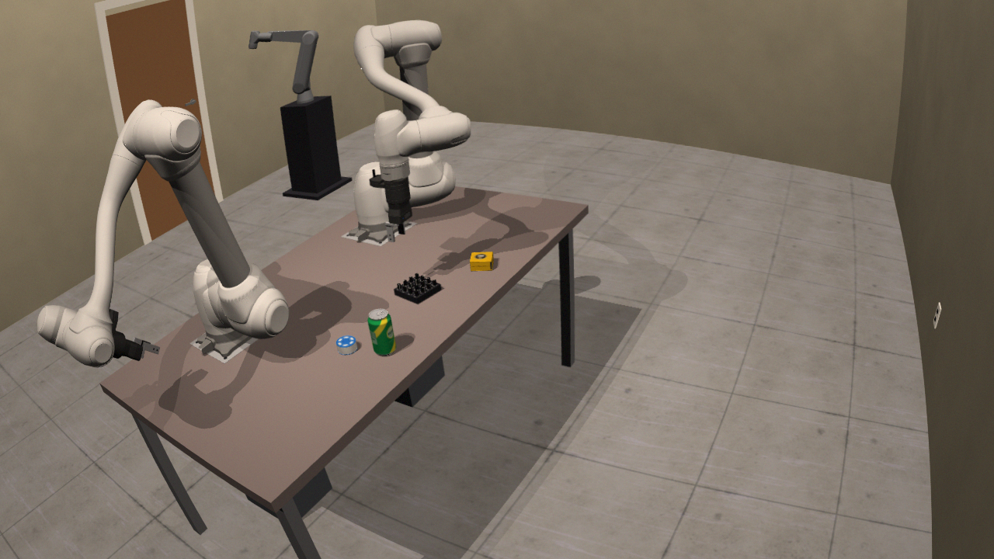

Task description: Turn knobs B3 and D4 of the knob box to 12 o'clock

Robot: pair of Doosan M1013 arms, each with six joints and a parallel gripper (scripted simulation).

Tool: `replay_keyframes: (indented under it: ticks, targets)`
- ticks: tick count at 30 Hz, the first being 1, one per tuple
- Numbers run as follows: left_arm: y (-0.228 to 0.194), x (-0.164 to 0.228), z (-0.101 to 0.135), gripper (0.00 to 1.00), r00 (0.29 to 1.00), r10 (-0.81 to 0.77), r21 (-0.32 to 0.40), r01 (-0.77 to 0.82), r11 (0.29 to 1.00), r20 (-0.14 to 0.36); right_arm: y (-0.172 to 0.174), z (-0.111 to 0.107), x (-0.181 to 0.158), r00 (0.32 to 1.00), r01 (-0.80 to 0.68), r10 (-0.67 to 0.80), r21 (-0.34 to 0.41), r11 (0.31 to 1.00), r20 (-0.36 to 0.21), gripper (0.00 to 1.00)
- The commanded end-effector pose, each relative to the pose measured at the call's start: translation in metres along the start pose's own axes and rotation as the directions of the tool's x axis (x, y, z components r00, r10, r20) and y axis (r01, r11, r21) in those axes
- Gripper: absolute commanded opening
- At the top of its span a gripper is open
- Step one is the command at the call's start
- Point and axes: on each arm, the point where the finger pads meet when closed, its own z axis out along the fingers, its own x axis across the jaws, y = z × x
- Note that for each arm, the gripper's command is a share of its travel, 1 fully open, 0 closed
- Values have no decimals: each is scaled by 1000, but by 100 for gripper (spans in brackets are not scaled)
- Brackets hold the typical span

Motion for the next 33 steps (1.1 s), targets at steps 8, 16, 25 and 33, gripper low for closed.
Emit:
replay_keyframes:
  ticks: [8, 16, 25, 33]
  targets:
    - [-27, 46, 0, 100, 1000, 3, -2, -3, 1000, 0, 1, 1, 1, 1000, 5, -5, -7, 1000, -11, 100]
    - [-52, 84, 0, 100, 1000, 3, 2, -3, 1000, -4, 1, 1, 1, 1000, 5, -5, -7, 1000, -11, 100]
    - [-59, 96, 0, 100, 1000, 2, 2, -2, 1000, -4, 1, 1, 1, 1000, 5, -5, -7, 1000, -11, 100]
    - [-59, 94, 0, 100, 1000, 2, 2, -2, 1000, -4, 1, 1, 1, 1000, 5, -5, -7, 1000, -11, 100]
